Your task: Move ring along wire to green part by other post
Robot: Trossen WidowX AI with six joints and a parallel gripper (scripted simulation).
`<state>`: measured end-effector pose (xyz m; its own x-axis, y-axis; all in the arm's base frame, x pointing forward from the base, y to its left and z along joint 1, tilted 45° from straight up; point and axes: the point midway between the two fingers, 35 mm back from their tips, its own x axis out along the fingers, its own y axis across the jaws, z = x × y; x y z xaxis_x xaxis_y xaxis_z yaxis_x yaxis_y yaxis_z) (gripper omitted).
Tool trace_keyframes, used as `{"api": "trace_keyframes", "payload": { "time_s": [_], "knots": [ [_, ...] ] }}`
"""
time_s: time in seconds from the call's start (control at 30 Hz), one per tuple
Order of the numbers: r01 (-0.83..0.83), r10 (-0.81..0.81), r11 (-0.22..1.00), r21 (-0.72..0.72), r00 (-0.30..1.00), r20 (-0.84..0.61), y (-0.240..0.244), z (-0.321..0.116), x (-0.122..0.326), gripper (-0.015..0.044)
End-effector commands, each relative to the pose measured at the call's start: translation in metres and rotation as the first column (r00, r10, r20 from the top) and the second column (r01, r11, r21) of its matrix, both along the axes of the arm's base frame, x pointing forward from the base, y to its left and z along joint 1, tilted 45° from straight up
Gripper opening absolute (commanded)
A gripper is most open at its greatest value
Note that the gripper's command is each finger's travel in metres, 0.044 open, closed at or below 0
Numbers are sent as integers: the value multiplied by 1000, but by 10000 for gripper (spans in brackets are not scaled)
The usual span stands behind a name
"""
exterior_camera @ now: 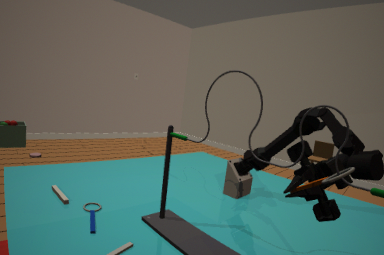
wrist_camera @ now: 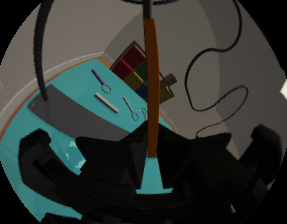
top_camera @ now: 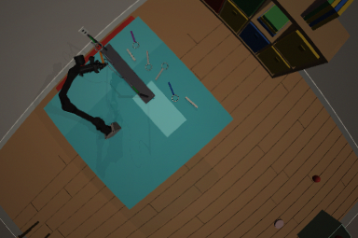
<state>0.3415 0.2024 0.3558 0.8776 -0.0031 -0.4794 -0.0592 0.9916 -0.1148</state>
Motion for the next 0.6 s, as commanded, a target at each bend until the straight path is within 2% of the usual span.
{"api": "trace_keyframes", "payload": {
  "time_s": [0.0,0.57],
  "knots": [
    [9,-8,997,-74,1000,12,-14,4,0,-150],
    [18,-2,901,-434,999,38,-66,24,3,-150]
  ]
}}
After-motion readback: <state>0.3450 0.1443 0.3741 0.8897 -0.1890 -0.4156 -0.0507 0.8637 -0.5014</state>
